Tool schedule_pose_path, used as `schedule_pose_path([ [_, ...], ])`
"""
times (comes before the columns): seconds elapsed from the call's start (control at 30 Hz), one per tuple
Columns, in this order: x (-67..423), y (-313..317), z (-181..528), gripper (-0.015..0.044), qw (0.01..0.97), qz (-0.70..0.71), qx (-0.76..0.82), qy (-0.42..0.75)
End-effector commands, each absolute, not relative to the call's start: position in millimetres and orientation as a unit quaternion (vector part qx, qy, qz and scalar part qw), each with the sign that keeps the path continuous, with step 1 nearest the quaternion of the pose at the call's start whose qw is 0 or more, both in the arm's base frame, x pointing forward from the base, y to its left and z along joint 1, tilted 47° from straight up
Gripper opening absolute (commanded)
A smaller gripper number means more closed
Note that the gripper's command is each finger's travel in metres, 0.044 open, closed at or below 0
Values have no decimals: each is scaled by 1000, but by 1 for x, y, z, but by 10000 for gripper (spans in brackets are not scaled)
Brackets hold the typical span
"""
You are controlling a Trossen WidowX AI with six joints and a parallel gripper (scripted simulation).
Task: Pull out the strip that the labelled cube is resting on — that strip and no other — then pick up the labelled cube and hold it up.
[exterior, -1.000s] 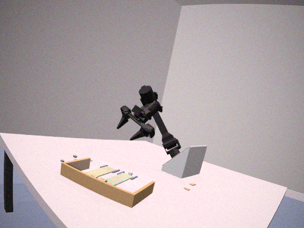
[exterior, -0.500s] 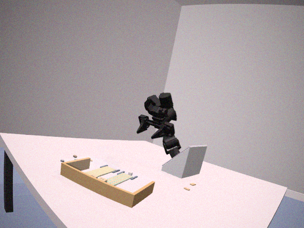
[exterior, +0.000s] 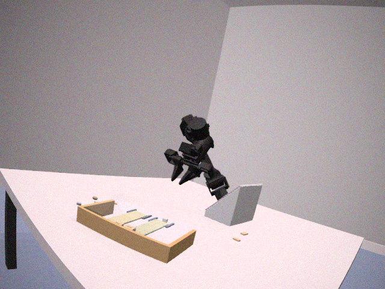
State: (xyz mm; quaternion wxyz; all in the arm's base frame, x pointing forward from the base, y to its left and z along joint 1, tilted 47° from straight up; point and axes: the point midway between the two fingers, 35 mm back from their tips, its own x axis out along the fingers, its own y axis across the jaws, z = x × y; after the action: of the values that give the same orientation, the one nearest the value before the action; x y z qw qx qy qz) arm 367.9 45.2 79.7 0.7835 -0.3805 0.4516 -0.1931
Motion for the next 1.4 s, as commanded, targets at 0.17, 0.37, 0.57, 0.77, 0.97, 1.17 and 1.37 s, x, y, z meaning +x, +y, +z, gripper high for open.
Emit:
schedule_pose_path([
  [0.17, 395, -13, 51, 0, 653, -214, -344, 640],
  [0.37, 392, -37, 43, 0, 584, -225, -322, 710],
  [0.57, 391, -38, 45, 0, 584, -225, -322, 710],
  [0.77, 390, -40, 45, 0, 584, -225, -322, 710],
  [0.97, 389, -47, 38, 0, 584, -224, -322, 710],
  [1.17, 389, -54, 31, 0, 584, -224, -322, 710],
  [1.37, 388, -61, 24, 0, 584, -224, -322, 710],
])
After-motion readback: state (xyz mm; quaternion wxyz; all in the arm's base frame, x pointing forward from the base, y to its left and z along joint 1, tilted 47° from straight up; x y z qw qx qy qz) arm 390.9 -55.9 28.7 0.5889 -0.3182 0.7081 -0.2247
